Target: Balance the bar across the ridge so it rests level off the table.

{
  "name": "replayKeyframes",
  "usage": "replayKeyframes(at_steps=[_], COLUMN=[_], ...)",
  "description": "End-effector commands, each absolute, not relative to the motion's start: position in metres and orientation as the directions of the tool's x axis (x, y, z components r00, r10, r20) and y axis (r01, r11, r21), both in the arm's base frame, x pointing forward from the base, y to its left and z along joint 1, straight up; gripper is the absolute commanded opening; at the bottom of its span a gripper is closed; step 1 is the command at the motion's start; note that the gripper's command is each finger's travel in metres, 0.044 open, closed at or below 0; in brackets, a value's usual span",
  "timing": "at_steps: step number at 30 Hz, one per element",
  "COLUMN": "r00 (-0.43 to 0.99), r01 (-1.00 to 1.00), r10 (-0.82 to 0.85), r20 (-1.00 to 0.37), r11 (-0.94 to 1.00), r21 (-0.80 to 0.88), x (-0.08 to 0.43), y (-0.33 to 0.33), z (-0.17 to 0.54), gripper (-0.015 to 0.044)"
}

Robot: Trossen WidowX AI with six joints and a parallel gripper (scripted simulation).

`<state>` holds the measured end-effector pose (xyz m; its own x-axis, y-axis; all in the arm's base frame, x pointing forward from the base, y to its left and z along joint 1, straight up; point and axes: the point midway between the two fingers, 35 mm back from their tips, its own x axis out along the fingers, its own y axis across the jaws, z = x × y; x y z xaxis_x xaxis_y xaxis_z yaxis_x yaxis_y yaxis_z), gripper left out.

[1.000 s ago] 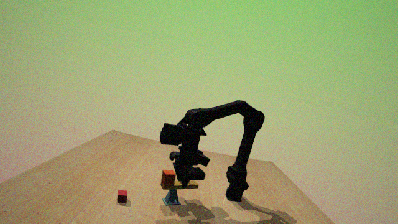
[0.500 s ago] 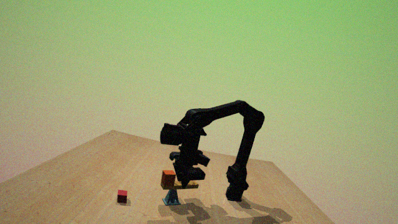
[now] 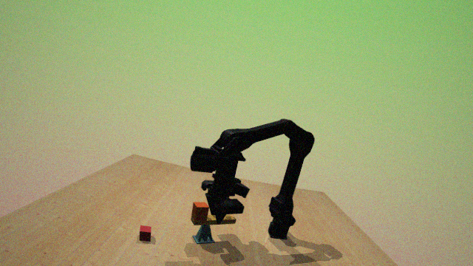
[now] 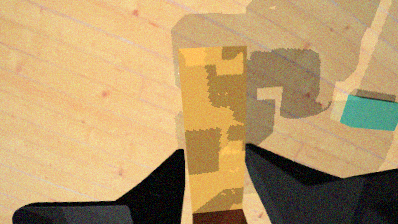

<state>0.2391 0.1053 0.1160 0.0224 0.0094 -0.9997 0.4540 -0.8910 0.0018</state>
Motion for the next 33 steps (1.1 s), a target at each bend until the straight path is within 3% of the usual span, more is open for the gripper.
replayKeyframes(at_steps=[1,5,15,19,27,33], r00=[0.022,0.022,0.022,0.023,0.025,0.025], r01=[0.454,0.454,0.454,0.454,0.454,0.454], r10=[0.009,0.009,0.009,0.010,0.010,0.010], r20=[-1.000,-1.000,-1.000,-1.000,-1.000,-1.000], r11=[-0.891,-0.891,-0.891,-0.891,-0.891,-0.891], r21=[0.002,0.002,0.002,0.002,0.003,0.003], x=[0.239,0.239,0.239,0.240,0.238,0.237], y=[0.105,0.105,0.105,0.106,0.105,0.104], z=[0.116,0.116,0.116,0.123,0.209,0.216], gripper=[0.0185,0.0185,0.0440,0.0440,0.0440,0.0440])
